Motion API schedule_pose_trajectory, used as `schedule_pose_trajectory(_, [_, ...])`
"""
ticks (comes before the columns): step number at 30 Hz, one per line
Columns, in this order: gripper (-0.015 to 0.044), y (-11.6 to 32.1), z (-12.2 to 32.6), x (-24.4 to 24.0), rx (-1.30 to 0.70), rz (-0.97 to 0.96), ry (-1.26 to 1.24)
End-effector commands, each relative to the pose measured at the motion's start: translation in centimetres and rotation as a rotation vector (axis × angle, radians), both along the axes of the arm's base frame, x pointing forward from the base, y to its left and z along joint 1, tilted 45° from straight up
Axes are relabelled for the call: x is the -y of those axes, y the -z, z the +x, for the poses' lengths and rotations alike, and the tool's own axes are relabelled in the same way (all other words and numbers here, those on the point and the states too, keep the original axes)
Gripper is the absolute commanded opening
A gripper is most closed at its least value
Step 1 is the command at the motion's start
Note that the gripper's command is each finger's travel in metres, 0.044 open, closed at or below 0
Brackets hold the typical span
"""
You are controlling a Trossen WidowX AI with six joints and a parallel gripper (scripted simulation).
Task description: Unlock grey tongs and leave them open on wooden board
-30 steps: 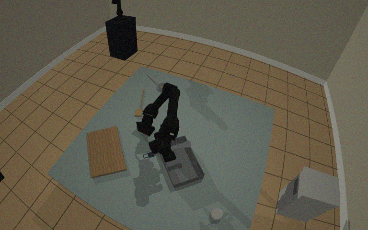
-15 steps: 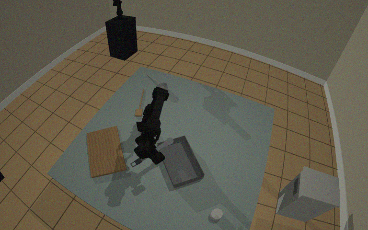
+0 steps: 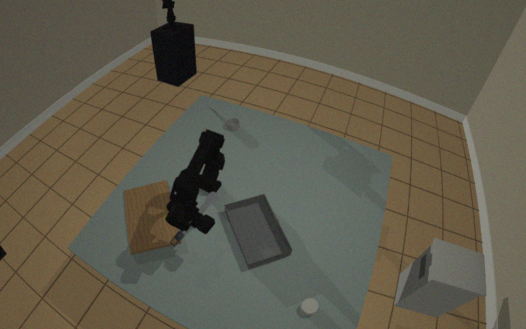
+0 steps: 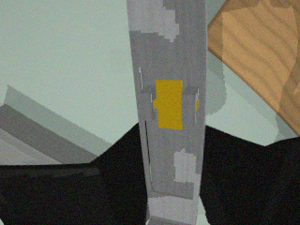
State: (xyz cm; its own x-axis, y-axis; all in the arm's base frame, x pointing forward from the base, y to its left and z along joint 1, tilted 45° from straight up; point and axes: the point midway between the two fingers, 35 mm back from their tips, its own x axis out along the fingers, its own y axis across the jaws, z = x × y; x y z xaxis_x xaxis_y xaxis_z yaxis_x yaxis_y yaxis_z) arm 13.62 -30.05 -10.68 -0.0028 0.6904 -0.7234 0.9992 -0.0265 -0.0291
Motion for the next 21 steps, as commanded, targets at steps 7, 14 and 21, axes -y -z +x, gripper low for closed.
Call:
schedule_pose_trajectory(7, [-0.015,0.3,-1.1,0.8,0.042,-0.005,-0.053])
schedule_pose_trajectory(14, [-0.015,0.8,-5.0,2.4,0.14,-0.016,-0.16])
schedule_pose_trajectory(21, [-0.015,1.4,-9.5,3.7,0.247,-0.023,-0.284])
